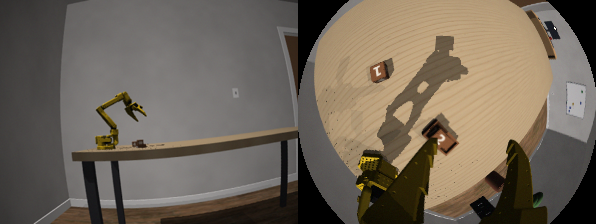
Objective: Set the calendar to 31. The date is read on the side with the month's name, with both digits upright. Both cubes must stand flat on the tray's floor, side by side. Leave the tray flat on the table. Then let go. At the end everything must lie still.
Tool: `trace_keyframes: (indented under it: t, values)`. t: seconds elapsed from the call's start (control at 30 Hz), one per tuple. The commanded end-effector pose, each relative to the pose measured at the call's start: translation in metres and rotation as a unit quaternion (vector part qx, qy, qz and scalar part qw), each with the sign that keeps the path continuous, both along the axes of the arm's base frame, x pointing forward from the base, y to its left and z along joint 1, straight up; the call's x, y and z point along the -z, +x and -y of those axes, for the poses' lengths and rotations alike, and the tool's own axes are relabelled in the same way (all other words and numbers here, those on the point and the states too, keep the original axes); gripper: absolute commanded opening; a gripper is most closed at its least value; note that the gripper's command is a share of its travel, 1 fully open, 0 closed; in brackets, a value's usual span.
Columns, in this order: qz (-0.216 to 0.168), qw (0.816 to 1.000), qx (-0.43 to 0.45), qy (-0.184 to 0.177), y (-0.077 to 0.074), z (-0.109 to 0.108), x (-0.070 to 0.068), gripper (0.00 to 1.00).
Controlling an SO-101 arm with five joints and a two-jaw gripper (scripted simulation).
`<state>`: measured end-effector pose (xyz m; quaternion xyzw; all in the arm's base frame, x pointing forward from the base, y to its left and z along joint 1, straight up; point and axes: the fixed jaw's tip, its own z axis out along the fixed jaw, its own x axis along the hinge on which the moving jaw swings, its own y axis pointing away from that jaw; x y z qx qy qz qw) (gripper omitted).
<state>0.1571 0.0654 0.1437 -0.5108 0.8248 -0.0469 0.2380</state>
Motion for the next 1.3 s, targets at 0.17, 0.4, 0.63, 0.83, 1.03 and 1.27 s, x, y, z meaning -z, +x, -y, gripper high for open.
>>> trace_keyframes:
  t: [0.17, 0.4, 0.63, 0.83, 1.03, 1.27]
  values:
    - [0.053, 0.992, -0.09, -0.068, 0.002, 0.02, -0.001, 0.35]
    - [0.062, 0.984, -0.133, -0.106, 0.001, 0.03, 0.002, 0.35]
    - [0.069, 0.969, -0.183, -0.15, -0.001, 0.041, 0.005, 0.35]
    - [0.071, 0.961, -0.207, -0.17, -0.002, 0.046, 0.007, 0.35]
    - [0.073, 0.95, -0.234, -0.194, -0.003, 0.052, 0.009, 0.35]
    - [0.074, 0.941, -0.255, -0.212, -0.004, 0.056, 0.01, 0.35]
